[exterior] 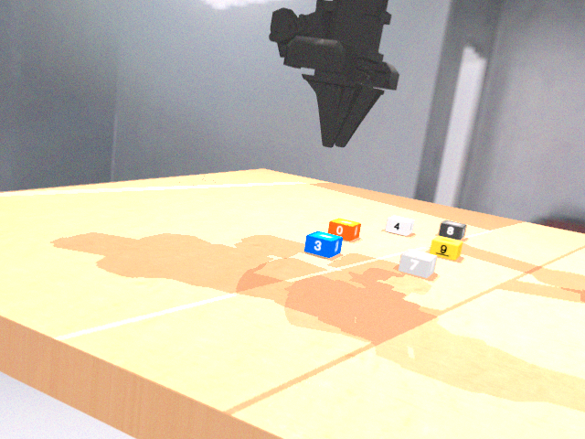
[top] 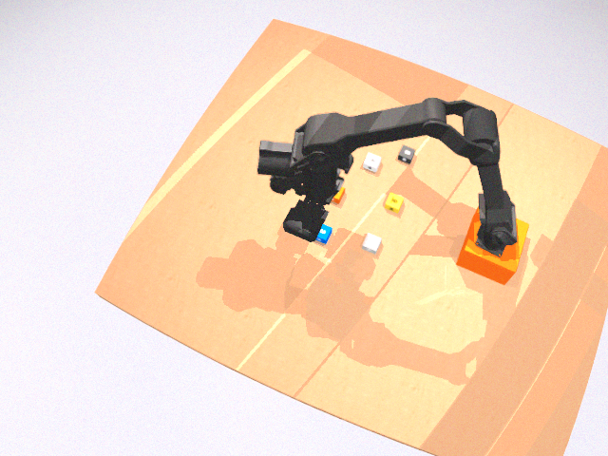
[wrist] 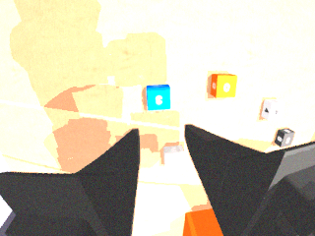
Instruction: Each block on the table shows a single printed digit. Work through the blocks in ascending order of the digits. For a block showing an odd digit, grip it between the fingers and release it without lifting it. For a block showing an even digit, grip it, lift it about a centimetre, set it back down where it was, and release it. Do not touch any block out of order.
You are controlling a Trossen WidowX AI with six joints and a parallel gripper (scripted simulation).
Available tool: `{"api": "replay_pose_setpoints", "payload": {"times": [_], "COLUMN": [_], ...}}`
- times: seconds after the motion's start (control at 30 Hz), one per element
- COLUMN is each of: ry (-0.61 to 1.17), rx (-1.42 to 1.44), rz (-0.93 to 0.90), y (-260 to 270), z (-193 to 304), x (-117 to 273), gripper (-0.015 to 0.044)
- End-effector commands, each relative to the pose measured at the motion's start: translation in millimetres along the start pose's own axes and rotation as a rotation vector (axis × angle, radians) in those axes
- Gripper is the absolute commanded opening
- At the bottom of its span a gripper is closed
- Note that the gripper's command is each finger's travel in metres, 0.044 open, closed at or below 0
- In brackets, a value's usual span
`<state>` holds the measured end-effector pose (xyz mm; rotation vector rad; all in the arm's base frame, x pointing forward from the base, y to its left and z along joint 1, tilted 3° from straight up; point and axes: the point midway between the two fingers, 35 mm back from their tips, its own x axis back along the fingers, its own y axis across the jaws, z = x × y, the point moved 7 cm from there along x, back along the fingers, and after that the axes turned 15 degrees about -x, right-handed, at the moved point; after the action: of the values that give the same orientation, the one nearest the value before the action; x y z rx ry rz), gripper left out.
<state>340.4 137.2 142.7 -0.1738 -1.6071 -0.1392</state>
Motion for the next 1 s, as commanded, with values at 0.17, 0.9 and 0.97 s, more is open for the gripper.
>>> {"api": "replay_pose_setpoints", "payload": {"times": [0.17,0.9,0.97], "ry": [0.02,0.02,0.02], "rx": [-0.009,-0.009,-0.009], "rz": [0.016,0.016,0.016], "y": [-3.9,-4.5,-4.6], "z": [3.9,4.6,4.7], "x": [-75.4,-107.8,-110.7], "gripper": [0.0356,0.04,0.04]}}
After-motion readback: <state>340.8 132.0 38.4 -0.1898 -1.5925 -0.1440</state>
